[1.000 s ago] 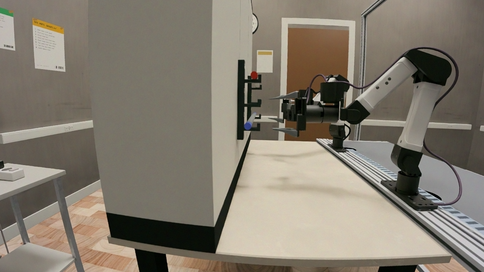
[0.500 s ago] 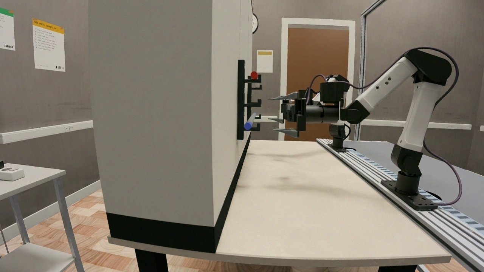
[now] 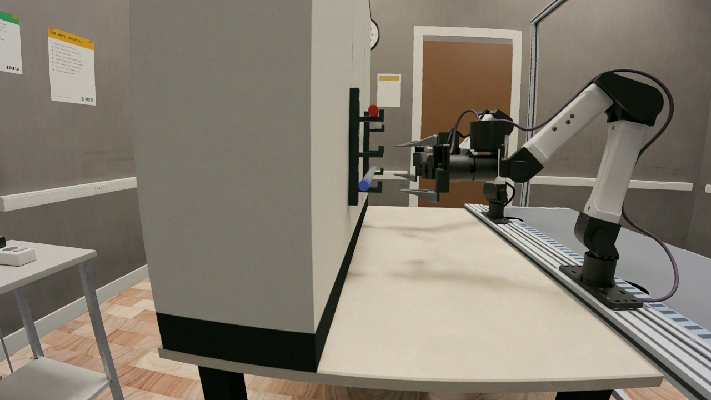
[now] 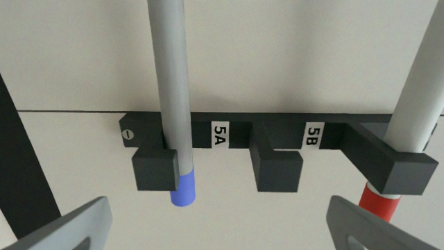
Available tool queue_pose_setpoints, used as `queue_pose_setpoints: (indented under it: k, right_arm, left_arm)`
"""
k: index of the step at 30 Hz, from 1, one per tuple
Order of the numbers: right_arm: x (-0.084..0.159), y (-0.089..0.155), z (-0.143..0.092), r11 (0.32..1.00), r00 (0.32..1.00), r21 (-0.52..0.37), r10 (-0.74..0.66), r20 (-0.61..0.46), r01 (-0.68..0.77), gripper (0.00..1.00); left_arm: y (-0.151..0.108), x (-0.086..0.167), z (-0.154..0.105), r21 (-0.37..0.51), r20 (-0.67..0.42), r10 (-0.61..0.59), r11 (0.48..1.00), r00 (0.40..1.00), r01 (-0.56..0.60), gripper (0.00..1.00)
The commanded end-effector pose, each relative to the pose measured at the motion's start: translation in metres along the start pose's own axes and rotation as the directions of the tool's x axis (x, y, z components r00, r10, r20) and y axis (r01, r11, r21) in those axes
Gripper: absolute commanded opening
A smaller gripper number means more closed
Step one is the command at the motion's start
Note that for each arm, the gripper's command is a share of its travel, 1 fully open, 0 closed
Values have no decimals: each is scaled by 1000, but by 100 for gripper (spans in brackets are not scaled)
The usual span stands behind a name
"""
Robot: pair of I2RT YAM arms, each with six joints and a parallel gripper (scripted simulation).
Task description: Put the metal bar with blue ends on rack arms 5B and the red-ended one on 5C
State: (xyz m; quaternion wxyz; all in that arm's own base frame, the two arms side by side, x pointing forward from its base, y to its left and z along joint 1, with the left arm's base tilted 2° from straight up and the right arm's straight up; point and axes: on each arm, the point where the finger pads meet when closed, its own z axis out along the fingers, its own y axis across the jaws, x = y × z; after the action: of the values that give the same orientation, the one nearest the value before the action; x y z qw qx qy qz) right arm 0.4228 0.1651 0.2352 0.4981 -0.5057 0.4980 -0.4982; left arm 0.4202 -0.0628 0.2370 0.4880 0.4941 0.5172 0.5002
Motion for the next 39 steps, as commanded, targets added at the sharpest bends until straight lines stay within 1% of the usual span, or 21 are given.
queue_pose_setpoints:
  k: [1, 3, 18, 20, 35, 39]
  right_arm:
    - [0, -11, -2, 1000, 1000, 14, 3, 9, -3, 100]
    - [0, -11, -2, 1000, 1000, 14, 3, 9, -3, 100]
    - [1, -36, -2, 1000, 1000, 14, 3, 9, -3, 100]
    - [1, -36, -2, 1000, 1000, 14, 3, 9, -3, 100]
    - [1, -61, -3, 1000, 1000, 14, 3, 9, -3, 100]
    - [1, -64, -3, 1000, 1000, 14, 3, 9, -3, 100]
  left_arm:
    - [19, 2, 0, -41, 1, -16, 999, 1000, 16, 100]
    - [19, 2, 0, -41, 1, -16, 999, 1000, 16, 100]
    - [44, 2, -1, -41, 1, -16, 999, 1000, 16, 100]
    - [44, 2, -1, -41, 1, -16, 999, 1000, 16, 100]
    - [69, 3, -2, -41, 1, -16, 999, 1000, 16, 100]
    - [73, 3, -2, -41, 1, -16, 999, 1000, 16, 100]
